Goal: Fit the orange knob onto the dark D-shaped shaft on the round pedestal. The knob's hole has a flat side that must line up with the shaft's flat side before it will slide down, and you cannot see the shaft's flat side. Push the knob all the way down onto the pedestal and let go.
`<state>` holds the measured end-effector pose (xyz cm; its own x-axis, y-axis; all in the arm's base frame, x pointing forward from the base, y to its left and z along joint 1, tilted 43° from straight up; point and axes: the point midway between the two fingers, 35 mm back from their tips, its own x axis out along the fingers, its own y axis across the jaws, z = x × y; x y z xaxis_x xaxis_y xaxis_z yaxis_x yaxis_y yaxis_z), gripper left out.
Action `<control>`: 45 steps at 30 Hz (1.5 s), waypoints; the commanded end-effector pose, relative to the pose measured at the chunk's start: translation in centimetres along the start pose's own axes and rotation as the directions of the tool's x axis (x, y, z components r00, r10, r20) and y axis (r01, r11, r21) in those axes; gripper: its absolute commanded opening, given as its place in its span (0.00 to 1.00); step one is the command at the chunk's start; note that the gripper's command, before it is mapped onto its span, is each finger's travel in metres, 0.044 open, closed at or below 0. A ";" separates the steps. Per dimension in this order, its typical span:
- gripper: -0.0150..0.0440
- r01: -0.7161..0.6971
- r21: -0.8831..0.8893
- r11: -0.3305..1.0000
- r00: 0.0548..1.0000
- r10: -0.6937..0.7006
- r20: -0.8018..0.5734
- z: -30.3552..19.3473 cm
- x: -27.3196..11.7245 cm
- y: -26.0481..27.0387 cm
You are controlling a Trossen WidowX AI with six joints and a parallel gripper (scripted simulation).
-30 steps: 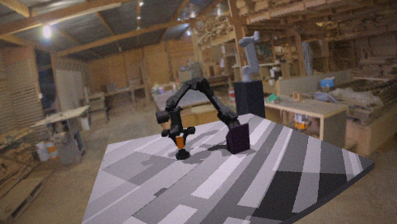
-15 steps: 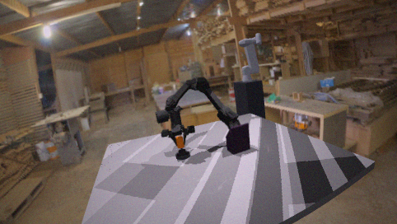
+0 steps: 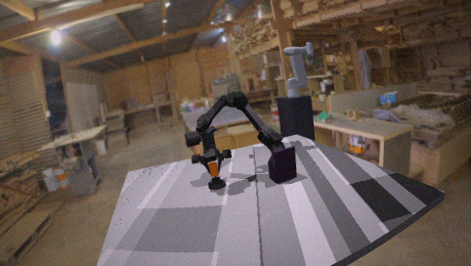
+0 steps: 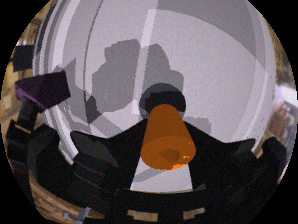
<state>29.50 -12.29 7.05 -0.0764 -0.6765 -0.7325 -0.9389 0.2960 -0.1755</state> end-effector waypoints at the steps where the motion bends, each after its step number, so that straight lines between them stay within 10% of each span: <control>1: 0.25 0.001 -0.004 1.000 1.000 -0.001 -0.001 0.0 0.0 0.0; 45: 0.25 0.001 -0.212 0.977 1.000 -0.001 -0.001 0.0 0.0 0.0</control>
<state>29.50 -12.27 7.02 -0.0770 -0.6768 -0.7322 -0.9883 0.1488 -0.0336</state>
